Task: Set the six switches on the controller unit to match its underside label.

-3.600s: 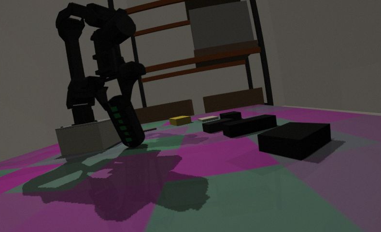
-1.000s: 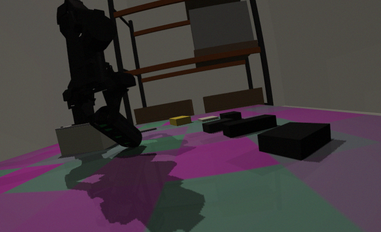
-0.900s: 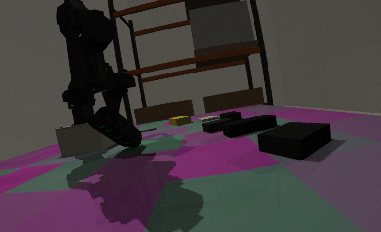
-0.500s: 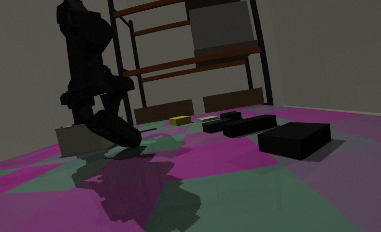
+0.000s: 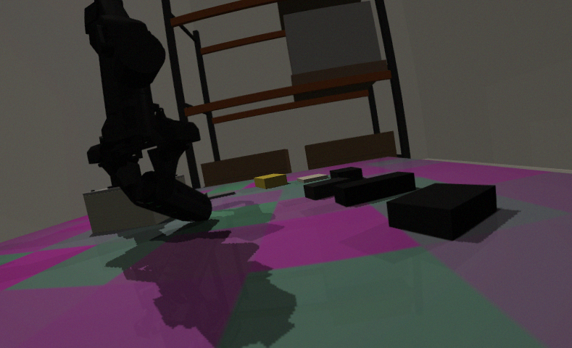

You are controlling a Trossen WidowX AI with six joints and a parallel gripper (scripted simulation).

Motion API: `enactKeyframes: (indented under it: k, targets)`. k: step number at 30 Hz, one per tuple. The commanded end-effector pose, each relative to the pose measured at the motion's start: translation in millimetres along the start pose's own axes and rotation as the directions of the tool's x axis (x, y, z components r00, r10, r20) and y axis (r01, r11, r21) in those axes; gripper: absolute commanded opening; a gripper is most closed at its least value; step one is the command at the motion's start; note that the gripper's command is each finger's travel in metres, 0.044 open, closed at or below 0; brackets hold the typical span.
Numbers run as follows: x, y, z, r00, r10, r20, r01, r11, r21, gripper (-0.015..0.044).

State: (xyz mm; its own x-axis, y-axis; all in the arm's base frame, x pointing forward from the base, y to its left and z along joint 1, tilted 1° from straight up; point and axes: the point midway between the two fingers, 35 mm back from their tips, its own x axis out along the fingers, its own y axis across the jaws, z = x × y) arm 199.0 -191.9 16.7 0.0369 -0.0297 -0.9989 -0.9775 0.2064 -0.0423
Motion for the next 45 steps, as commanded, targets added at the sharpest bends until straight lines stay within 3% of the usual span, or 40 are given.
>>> enactKeyframes:
  k: [1, 45]
  targets:
    - [5.4, 1.7, 2.4, 1.0, 0.01, 0.014, -0.01, 1.0, -0.01, 0.0338]
    - [37.4, 2.1, -12.1, 1.0, 0.01, 0.013, -0.01, 1.0, -0.01, 0.0338]
